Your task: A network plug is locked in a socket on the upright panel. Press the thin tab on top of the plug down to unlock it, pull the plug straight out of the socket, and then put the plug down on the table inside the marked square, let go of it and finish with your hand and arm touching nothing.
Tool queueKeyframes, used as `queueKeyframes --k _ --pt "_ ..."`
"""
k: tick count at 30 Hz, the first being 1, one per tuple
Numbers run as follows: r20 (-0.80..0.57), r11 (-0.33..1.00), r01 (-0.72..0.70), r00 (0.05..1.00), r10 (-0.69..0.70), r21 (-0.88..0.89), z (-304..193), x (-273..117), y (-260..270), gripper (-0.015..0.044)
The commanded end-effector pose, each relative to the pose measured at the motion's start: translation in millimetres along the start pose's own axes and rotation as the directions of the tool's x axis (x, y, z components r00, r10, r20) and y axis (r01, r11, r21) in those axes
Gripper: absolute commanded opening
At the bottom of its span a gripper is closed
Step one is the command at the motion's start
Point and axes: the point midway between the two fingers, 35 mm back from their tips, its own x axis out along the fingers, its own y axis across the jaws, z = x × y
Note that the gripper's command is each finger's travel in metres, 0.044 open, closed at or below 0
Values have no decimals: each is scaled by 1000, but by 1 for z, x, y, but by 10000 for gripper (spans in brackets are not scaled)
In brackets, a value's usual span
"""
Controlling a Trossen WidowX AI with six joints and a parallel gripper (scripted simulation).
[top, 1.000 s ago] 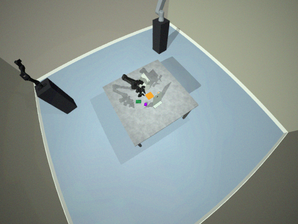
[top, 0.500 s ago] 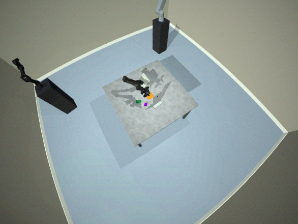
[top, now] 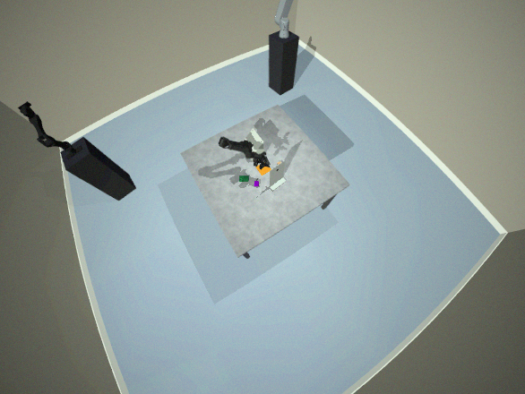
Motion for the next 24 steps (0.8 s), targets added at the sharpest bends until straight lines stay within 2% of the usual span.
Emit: queueKeyframes --k 1,7,24 --pt "-34 997 21 999 -19 69 -21 -5 -12 156" --pt "-67 987 42 997 -33 152 -42 -13 -24 156" --pt "-67 987 42 997 -32 155 -39 6 -25 156"
